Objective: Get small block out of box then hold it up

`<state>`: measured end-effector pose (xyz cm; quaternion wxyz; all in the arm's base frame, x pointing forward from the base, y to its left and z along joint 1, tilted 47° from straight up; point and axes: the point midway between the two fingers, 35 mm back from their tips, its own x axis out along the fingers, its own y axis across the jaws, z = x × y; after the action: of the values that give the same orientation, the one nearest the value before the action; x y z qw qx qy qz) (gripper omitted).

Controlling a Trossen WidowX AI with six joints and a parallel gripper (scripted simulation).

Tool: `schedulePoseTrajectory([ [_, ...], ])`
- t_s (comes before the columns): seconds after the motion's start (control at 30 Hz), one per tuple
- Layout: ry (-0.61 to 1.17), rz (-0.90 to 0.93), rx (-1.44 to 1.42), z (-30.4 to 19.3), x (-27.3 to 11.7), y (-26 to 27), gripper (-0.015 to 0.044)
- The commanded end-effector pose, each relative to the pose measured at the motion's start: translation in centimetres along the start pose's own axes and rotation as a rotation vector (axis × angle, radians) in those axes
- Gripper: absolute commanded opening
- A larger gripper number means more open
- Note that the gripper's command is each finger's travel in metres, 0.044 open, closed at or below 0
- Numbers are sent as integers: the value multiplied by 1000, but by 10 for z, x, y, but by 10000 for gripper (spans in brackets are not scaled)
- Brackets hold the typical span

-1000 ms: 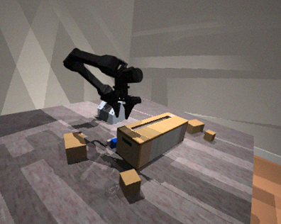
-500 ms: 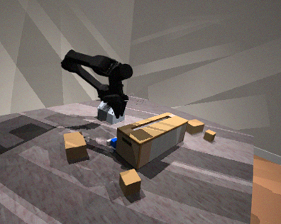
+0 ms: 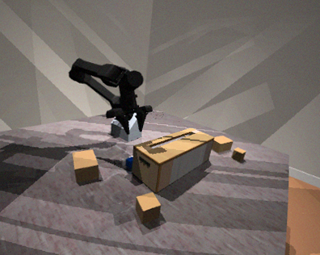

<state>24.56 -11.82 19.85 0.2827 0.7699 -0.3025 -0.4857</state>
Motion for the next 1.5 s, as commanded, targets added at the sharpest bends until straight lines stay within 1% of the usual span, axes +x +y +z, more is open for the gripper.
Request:
schedulePoseTrajectory([
  [0.0,3,-4,24,1,2,-1,285],
  [0.07,-2,-10,27,6,20,-3,285],
  [0.2,0,-8,28,29,69,-4,285],
  [0.27,5,0,24,39,83,-3,285],
  [0.53,5,1,24,41,86,-3,285],
  [1.47,4,1,23,57,128,-3,285],
])
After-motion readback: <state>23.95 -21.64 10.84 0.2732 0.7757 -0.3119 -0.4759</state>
